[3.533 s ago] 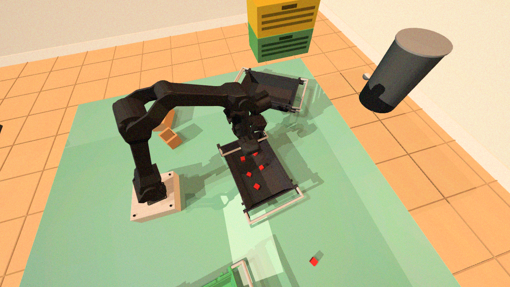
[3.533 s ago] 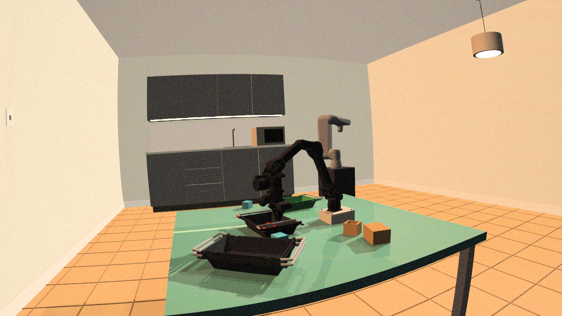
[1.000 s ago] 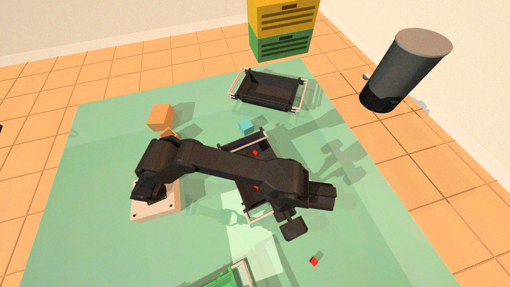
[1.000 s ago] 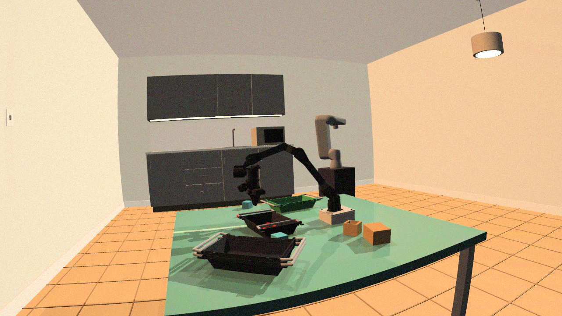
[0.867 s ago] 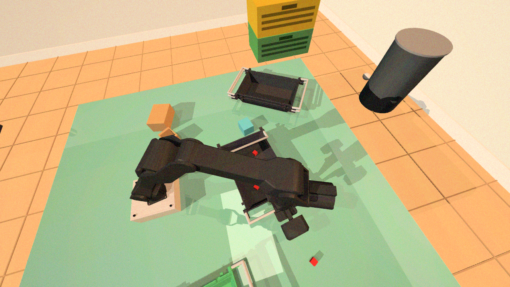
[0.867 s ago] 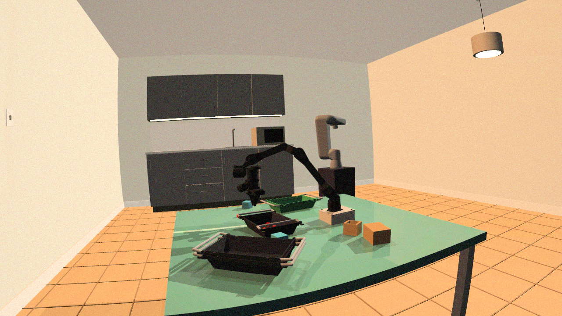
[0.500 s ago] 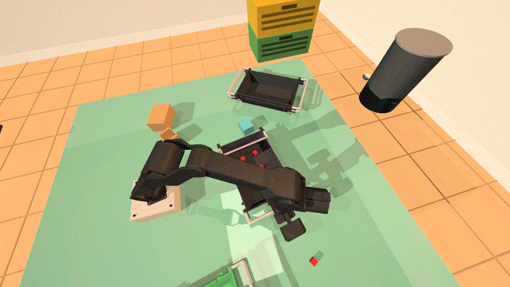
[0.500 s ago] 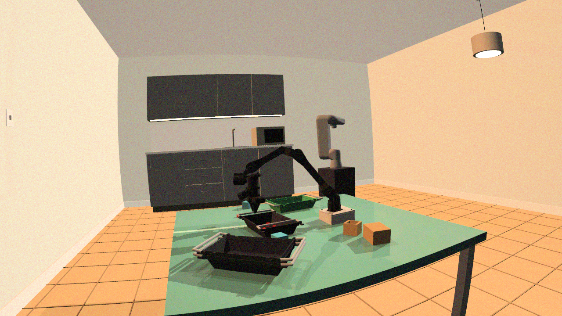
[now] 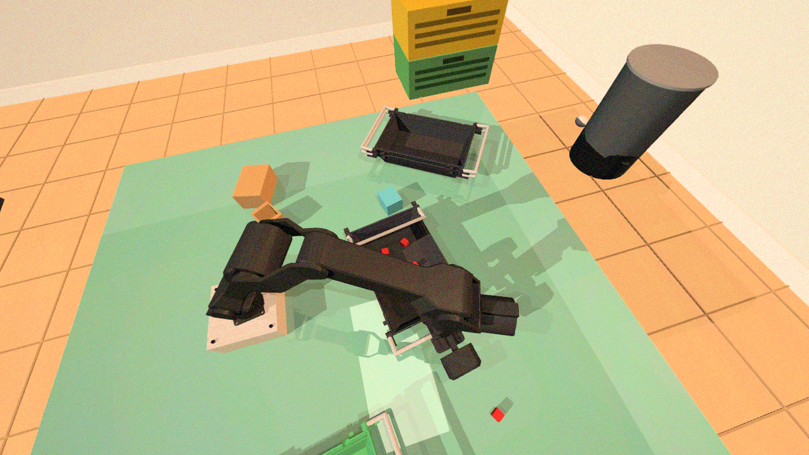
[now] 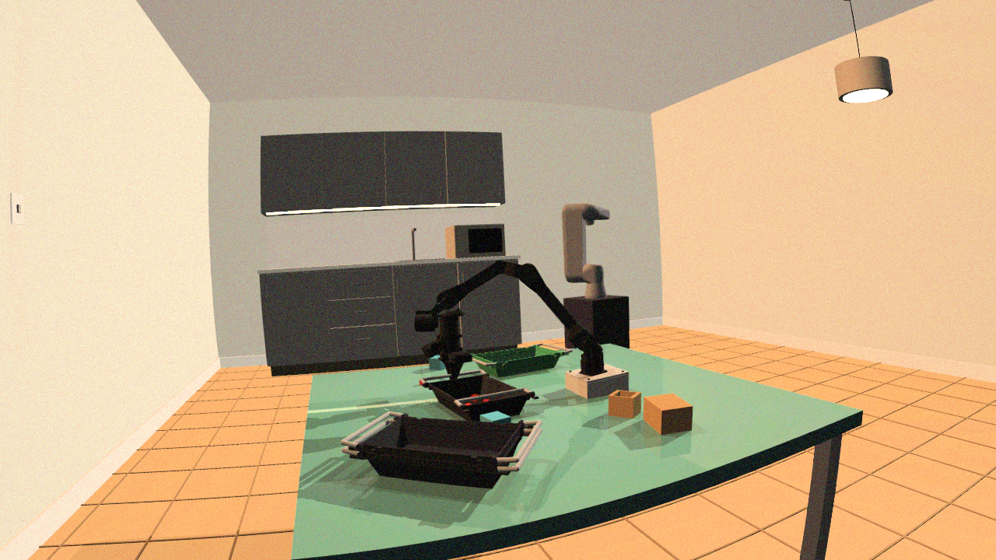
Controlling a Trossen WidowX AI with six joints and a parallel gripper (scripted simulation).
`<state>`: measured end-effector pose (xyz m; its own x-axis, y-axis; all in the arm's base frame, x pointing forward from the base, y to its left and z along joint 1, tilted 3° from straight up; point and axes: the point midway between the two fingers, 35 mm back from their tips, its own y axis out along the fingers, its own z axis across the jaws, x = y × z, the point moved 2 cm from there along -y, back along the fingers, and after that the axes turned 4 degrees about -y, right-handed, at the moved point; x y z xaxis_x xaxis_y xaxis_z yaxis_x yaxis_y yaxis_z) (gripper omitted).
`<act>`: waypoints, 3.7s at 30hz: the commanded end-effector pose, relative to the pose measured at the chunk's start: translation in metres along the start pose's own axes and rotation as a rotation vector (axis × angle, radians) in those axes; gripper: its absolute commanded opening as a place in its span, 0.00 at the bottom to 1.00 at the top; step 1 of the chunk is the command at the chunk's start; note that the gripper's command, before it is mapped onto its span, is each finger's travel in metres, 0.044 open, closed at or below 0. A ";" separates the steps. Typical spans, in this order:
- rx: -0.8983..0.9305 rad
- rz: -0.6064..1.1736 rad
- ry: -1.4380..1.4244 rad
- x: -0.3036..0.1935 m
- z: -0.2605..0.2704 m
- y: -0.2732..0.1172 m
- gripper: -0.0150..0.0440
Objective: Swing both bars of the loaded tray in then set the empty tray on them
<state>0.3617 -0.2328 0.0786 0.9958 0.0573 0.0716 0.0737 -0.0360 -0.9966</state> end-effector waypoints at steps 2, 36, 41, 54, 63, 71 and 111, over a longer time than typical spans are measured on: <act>0.006 -0.003 0.001 0.001 0.012 -0.017 0.40; 0.010 -0.004 0.001 0.008 0.065 -0.049 0.40; 0.012 -0.007 0.001 0.007 0.066 -0.042 0.40; 0.012 -0.007 0.001 0.007 0.066 -0.042 0.40; 0.012 -0.007 0.001 0.007 0.066 -0.042 0.25; 0.012 -0.007 0.001 0.007 0.066 -0.042 0.25; 0.012 -0.008 0.001 0.008 0.066 -0.043 0.25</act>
<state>0.3627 -0.1648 0.1196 0.9952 0.0563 0.0795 0.0809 -0.0239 -0.9964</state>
